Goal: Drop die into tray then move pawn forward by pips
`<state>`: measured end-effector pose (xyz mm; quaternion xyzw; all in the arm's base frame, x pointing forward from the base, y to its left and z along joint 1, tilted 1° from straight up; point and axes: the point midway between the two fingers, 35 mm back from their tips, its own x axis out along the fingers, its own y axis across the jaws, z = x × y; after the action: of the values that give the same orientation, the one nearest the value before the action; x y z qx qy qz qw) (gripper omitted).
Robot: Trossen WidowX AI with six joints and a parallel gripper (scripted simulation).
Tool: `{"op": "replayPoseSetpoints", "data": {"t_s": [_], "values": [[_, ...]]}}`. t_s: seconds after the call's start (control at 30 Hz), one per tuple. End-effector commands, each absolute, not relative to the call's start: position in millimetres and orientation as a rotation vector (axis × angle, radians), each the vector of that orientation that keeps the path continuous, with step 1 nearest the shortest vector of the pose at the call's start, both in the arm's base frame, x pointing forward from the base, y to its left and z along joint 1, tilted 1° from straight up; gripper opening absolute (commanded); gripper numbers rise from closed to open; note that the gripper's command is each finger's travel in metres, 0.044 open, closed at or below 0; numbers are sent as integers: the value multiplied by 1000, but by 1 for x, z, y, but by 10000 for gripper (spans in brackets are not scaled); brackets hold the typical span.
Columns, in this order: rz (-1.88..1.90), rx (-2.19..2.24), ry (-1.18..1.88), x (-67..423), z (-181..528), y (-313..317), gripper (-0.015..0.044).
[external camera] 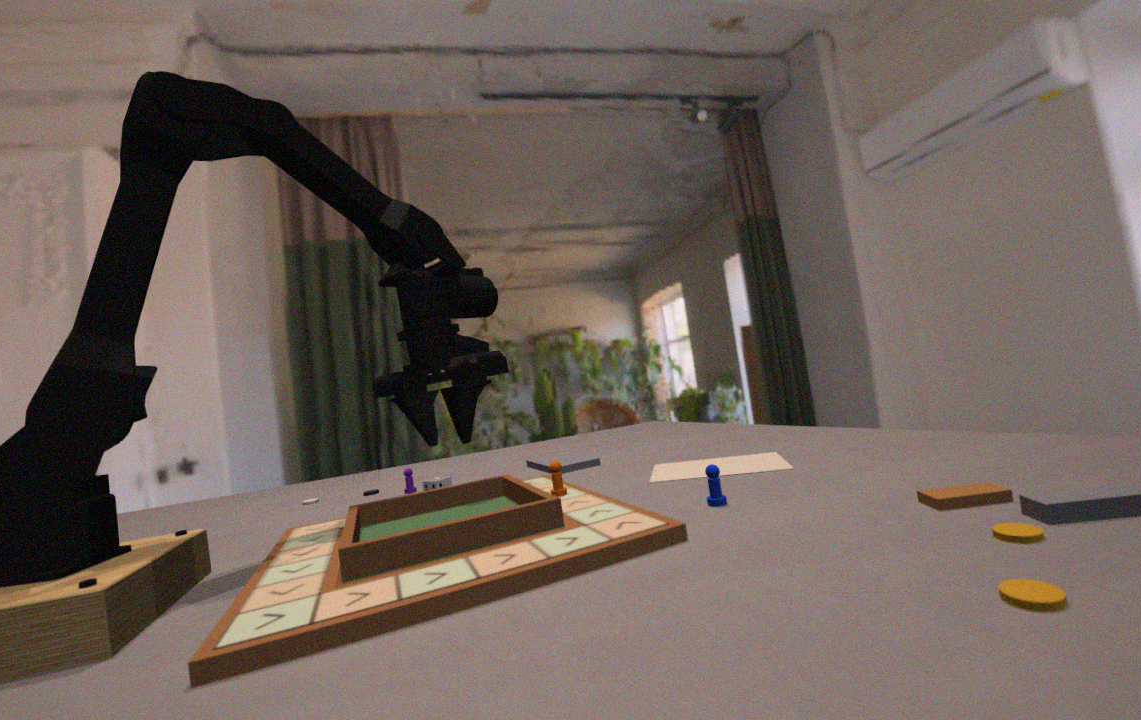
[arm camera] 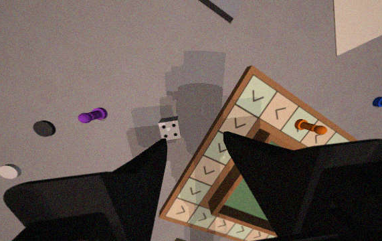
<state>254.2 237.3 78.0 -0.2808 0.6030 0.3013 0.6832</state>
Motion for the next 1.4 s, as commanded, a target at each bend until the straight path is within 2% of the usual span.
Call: {"op": "replayPoseSetpoints", "data": {"t_s": [0.0, 1.13, 1.33, 1.37], "values": [[709, -678, 1409, 234, 66, 249, 275], [709, -678, 1409, 234, 19, 257, 275], [709, -678, 1409, 234, 19, 257, 118], [709, -678, 1409, 234, 19, 257, 111]]}}
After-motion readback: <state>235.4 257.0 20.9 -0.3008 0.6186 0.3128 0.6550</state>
